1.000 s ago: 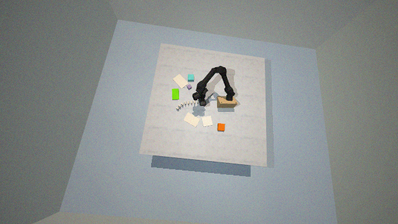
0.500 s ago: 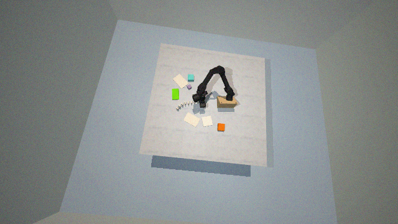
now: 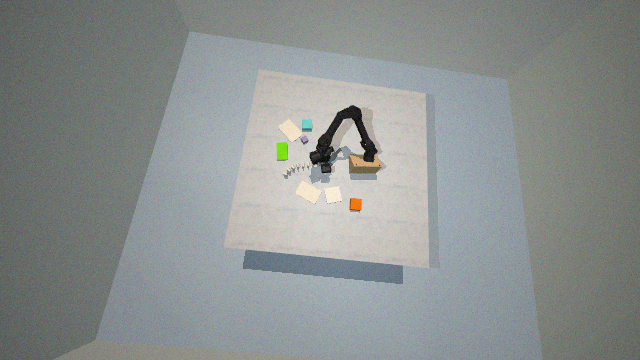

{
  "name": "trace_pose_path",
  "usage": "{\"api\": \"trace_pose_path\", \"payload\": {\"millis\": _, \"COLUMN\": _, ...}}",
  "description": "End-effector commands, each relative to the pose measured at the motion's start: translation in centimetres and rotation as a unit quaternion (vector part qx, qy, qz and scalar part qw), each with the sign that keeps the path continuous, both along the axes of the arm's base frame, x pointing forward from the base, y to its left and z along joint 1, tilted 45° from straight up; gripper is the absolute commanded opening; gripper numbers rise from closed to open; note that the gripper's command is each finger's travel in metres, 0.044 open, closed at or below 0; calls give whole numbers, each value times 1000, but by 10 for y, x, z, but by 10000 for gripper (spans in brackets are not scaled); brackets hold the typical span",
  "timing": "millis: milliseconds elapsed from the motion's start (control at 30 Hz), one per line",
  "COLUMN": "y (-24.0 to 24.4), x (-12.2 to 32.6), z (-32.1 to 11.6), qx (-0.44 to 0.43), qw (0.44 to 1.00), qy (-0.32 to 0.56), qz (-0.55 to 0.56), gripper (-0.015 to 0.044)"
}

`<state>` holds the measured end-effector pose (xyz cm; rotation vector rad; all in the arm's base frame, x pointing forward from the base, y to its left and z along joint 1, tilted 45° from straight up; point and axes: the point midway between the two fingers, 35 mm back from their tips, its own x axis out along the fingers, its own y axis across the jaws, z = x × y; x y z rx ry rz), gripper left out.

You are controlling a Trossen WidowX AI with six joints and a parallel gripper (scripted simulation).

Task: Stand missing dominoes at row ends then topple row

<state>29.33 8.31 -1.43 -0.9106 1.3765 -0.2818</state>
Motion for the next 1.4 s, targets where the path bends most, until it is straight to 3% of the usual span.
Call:
{"api": "trace_pose_path", "payload": {"millis": 0, "y": -1, "x": 0, "z": 0, "qx": -4, "qw": 1000, "qy": 1, "qz": 3, "gripper": 317}}
{"api": "trace_pose_path", "payload": {"millis": 167, "y": -1, "x": 0, "z": 0, "qx": -4, "qw": 1000, "qy": 1, "qz": 3, "gripper": 440}}
{"api": "trace_pose_path", "payload": {"millis": 300, "y": 7, "x": 0, "z": 6, "qx": -2, "qw": 1000, "qy": 1, "qz": 3, "gripper": 440}}
{"api": "trace_pose_path", "payload": {"millis": 567, "y": 84, "x": -28, "z": 89, "qx": 2, "qw": 1000, "qy": 2, "qz": 0, "gripper": 440}}
{"api": "trace_pose_path", "payload": {"millis": 700, "y": 86, "x": -29, "z": 91, "qx": 2, "qw": 1000, "qy": 2, "qz": 0, "gripper": 440}}
{"api": "trace_pose_path", "payload": {"millis": 767, "y": 84, "x": -30, "z": 89, "qx": 10, "qw": 999, "qy": -21, "qz": -25, "gripper": 387}}
{"api": "trace_pose_path", "payload": {"millis": 967, "y": 62, "x": -37, "z": 73, "qx": 74, "qw": 944, "qy": -218, "qz": -238, "gripper": 230}}
{"api": "trace_pose_path", "payload": {"millis": 1233, "y": 32, "x": -51, "z": 51, "qx": 150, "qw": 735, "qy": -449, "qz": -486, "gripper": 20}}
{"api": "trace_pose_path", "payload": {"millis": 1367, "y": 29, "x": -52, "z": 50, "qx": 155, "qw": 711, "qy": -465, "qz": -504, "gripper": 0}}
